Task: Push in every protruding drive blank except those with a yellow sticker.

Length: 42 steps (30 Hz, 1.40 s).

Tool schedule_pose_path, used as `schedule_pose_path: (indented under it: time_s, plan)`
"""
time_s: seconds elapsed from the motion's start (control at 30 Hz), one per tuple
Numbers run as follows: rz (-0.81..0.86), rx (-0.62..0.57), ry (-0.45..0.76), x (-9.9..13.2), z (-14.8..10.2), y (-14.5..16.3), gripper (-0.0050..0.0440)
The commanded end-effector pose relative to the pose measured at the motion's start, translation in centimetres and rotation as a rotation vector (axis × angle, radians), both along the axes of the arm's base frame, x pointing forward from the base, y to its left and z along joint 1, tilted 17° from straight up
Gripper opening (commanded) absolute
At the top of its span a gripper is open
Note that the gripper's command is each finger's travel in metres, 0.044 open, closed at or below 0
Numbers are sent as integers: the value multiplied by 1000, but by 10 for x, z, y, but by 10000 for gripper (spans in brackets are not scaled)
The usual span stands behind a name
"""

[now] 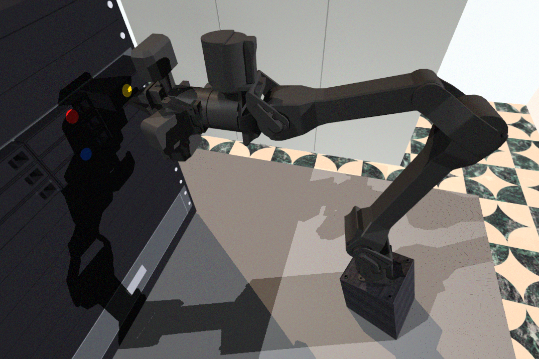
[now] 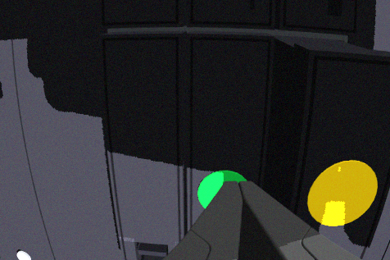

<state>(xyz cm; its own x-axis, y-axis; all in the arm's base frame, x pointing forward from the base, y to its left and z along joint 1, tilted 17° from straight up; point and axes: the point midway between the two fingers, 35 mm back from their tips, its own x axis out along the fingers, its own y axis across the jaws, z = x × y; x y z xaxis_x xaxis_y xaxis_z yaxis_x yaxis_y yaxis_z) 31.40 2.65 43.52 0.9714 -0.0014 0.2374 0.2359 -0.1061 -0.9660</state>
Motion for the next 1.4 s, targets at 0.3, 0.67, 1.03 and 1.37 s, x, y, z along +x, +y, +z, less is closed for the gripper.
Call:
schedule_pose_path:
  time_s: [0.3, 0.67, 1.03, 1.37]
  plan:
    - [3, 2, -42, -63, -1, 1, 0]
    - [3, 2, -42, -68, -2, 1, 0]
    - [3, 2, -42, -68, -2, 1, 0]
    - [3, 2, -42, -68, -2, 1, 0]
